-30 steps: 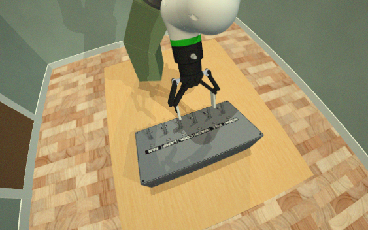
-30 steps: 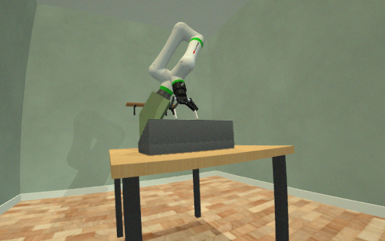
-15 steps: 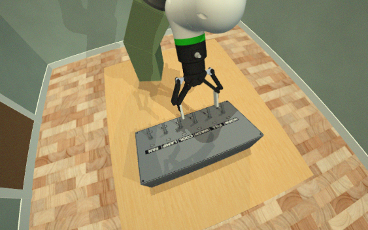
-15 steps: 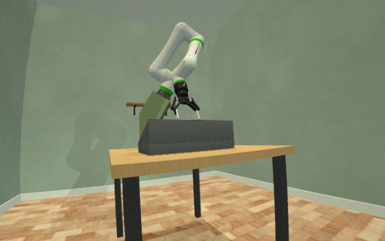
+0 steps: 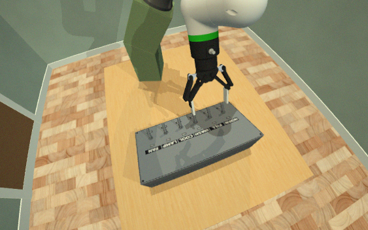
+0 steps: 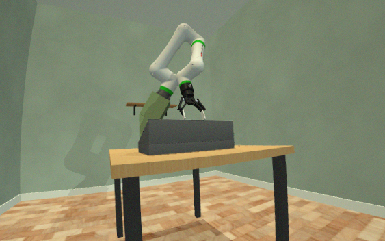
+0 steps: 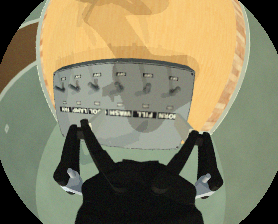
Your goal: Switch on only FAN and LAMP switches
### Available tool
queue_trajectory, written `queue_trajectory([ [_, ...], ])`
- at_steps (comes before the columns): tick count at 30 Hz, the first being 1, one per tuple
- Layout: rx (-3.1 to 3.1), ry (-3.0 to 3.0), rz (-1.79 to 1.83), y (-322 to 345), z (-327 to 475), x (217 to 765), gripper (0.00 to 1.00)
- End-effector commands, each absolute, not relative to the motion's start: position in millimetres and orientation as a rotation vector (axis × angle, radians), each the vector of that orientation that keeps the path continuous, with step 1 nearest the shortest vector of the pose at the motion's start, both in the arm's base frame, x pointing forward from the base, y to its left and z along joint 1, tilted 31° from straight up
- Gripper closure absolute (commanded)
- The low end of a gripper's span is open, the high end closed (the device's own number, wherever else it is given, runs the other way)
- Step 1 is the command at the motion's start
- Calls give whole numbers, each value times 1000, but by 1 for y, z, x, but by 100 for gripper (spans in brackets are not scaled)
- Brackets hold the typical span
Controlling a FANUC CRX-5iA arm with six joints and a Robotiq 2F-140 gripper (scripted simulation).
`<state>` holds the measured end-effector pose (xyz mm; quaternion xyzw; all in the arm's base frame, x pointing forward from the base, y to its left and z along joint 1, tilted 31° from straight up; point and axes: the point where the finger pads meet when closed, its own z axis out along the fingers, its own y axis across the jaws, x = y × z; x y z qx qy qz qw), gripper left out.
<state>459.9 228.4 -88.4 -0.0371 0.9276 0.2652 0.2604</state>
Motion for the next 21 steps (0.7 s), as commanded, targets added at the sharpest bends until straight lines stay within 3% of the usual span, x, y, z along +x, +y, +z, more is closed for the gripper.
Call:
queue_trajectory([
  [1, -100, 2516, 715, 233, -86, 459, 0],
  [21, -100, 2516, 715, 240, -82, 457, 0],
])
